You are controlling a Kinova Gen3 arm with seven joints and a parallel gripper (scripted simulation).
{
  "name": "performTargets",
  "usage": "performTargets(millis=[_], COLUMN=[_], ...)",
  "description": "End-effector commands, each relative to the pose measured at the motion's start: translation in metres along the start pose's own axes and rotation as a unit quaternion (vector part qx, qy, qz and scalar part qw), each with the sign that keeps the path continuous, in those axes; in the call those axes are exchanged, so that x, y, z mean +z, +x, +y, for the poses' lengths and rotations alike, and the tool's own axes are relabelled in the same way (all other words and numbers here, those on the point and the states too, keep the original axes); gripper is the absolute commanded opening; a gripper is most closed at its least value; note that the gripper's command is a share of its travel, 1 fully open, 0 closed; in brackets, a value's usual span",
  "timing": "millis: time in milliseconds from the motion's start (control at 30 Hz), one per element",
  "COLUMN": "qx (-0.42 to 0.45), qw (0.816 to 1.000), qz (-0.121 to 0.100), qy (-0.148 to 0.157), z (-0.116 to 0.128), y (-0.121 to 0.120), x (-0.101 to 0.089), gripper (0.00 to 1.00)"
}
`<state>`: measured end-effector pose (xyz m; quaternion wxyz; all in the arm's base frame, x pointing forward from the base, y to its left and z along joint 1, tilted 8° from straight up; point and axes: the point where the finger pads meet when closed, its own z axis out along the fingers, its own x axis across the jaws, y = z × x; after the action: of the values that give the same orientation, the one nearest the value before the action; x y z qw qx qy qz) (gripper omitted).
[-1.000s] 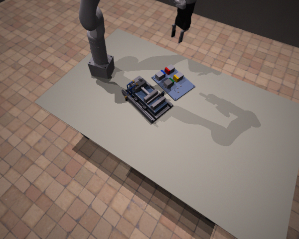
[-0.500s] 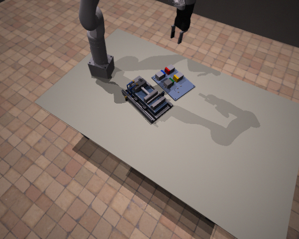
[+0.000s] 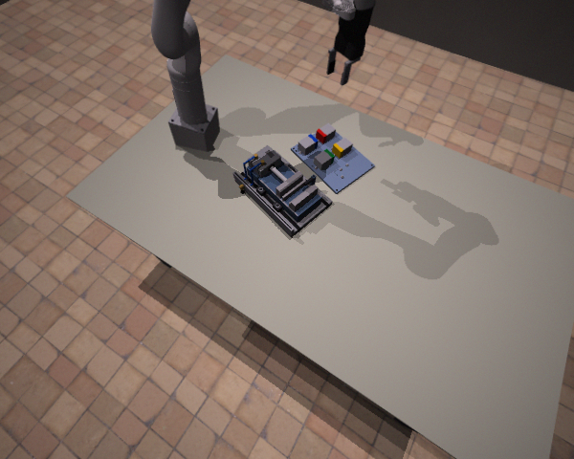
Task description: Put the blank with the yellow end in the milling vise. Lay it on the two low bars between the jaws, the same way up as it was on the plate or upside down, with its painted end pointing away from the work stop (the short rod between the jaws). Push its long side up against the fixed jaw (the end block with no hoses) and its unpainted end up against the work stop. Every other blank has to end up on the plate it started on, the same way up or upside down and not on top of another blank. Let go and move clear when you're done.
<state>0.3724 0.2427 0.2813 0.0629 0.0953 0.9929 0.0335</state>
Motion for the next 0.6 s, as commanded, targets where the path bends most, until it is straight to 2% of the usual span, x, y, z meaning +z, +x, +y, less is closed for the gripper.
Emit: performTargets(millis=[0,567], qx=[-0.005,0.000], qw=[1.000,1.000], qz=[-0.001,-0.001], qy=[-0.005,-0.001], z=[0.0016,-0.0021], y=[0.0000,-0.0006], x=[-0.0011,-0.0006], gripper=[1.00,1.00])
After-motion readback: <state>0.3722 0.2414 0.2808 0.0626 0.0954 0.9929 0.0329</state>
